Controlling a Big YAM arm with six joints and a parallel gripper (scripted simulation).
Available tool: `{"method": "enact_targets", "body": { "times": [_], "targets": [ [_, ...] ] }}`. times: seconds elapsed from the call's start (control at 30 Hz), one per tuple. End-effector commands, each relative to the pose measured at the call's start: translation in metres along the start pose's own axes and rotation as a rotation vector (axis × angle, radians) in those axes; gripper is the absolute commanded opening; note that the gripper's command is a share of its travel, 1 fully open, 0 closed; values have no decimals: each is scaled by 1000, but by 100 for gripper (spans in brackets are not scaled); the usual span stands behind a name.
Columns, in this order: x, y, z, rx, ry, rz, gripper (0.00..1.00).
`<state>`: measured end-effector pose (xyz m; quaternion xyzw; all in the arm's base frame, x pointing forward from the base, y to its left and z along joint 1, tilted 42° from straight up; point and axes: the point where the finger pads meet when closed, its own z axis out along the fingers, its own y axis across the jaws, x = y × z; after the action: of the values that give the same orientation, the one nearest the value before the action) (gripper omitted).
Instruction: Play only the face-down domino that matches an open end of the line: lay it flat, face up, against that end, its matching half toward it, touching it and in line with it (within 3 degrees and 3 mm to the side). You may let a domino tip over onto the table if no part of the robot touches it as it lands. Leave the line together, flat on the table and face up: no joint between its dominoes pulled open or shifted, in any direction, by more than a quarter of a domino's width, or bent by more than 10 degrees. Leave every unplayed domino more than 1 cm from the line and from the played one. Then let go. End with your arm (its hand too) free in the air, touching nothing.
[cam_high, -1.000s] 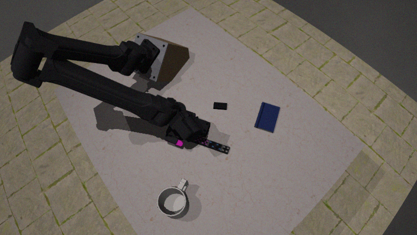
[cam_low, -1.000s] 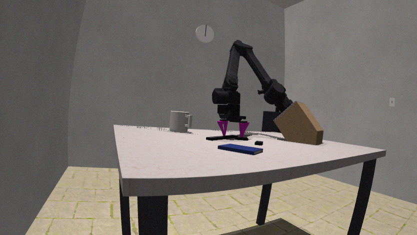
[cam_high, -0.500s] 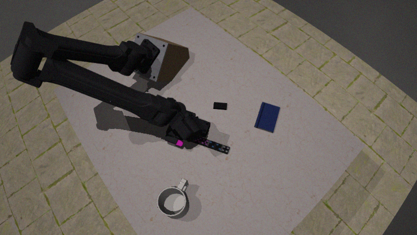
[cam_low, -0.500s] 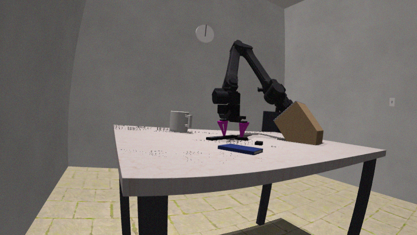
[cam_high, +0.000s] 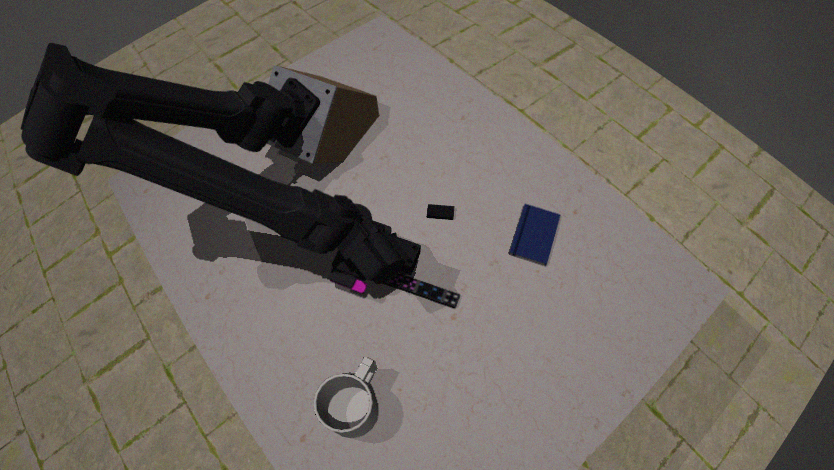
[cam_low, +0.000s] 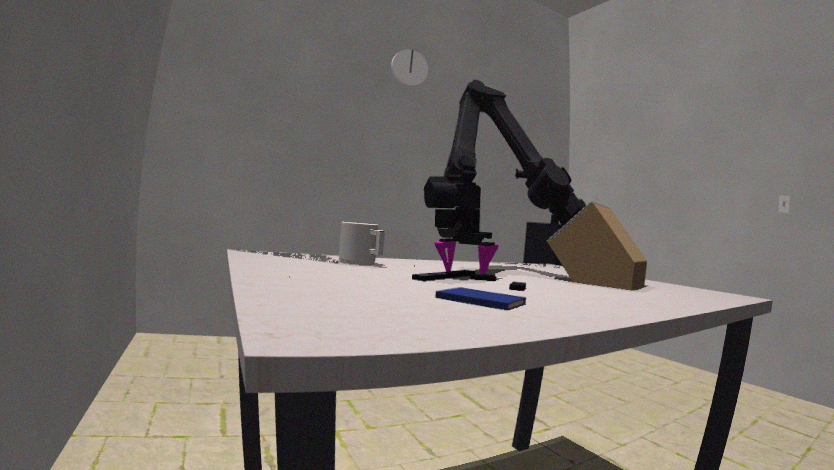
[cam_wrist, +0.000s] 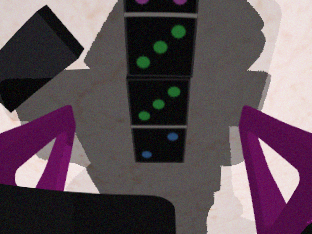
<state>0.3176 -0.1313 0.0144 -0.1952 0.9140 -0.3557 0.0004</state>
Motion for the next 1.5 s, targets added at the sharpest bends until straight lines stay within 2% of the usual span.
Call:
{"method": "enact_targets", "body": {
  "times": [0.0,0.4,0.43,0.73,0.97,1.0,1.3,1.47],
  "targets": [
    [-8,-4,-4,7,-18,4,94],
    [-14,-7,-6,13,-31,8,94],
    [-3,-2,-2,3,-8,2,94],
    [-15,-8,-7,15,-36,8,94],
    [-15,-8,-7,15,-36,8,94],
    [-3,-2,-4,3,-7,2,94],
    [-13,-7,-26,13,-33,8,94],
    [-13,-7,-26,13,-33,8,94]
  ]
}}
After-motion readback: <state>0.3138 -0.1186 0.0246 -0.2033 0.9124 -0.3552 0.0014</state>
